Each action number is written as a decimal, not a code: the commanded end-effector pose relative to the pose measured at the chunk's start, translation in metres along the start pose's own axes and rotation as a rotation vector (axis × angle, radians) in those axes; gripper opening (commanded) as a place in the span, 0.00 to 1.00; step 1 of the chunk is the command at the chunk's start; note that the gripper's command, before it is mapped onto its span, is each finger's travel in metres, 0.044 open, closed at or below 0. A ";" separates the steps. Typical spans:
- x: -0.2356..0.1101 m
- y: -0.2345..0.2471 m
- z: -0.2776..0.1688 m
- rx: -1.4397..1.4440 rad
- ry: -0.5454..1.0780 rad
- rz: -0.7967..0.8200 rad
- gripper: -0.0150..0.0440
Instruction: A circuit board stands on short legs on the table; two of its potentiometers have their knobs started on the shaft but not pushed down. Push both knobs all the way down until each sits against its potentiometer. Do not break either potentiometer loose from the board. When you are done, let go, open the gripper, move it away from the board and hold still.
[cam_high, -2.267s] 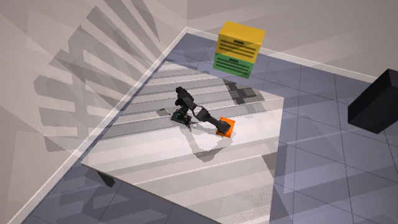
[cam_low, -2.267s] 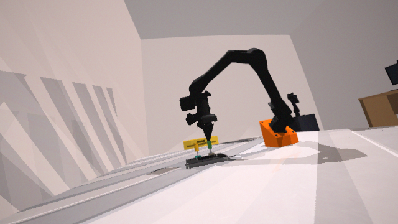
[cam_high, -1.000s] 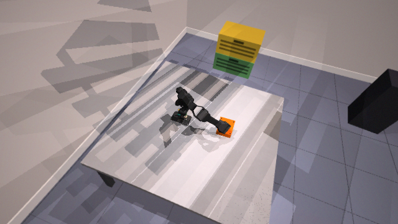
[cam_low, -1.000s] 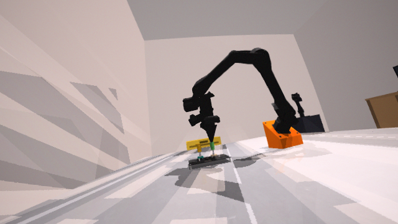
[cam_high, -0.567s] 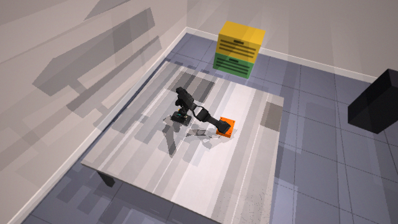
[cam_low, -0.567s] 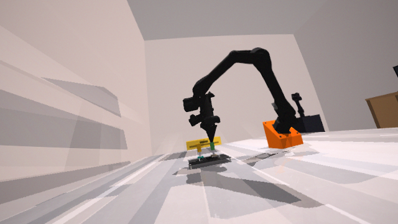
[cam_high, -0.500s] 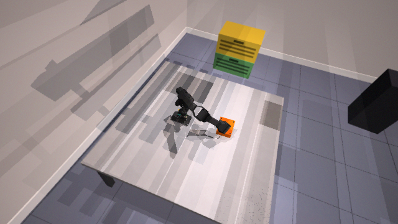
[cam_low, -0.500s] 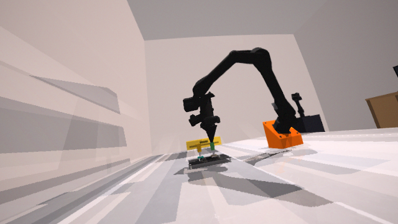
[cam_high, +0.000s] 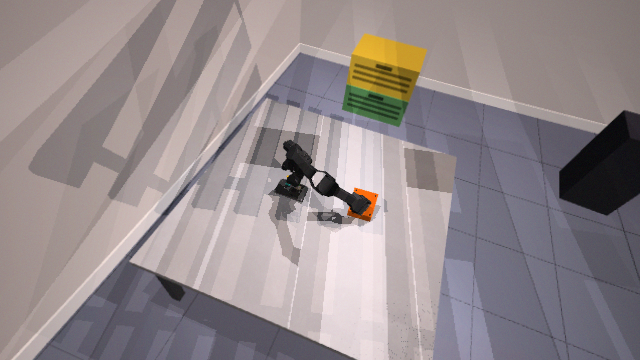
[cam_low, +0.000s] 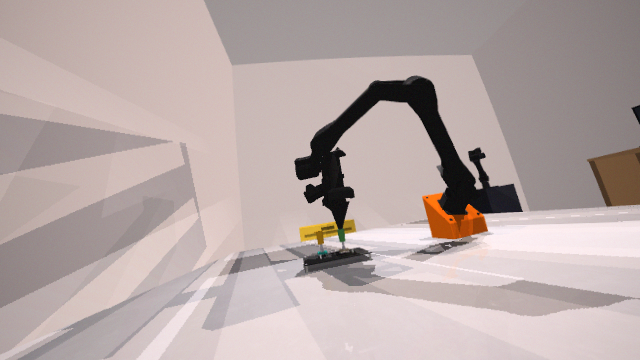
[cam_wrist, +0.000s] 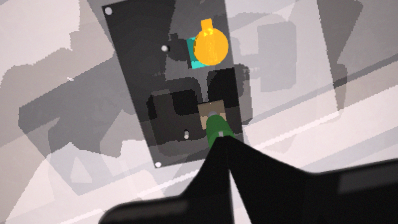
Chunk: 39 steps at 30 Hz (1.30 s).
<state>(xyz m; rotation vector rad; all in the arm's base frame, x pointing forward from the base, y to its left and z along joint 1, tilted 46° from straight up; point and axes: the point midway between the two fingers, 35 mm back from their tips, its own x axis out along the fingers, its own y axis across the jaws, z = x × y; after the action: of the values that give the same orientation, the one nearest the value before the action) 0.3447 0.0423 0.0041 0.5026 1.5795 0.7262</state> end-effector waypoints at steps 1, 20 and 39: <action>0.012 0.002 0.001 -0.008 0.015 0.005 0.25; 0.017 0.002 0.001 -0.008 0.014 0.006 0.25; 0.020 0.002 0.001 -0.008 0.014 0.006 0.25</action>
<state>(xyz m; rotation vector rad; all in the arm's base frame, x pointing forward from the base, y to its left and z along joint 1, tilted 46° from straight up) 0.3432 0.0473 -0.0014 0.5061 1.5782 0.7226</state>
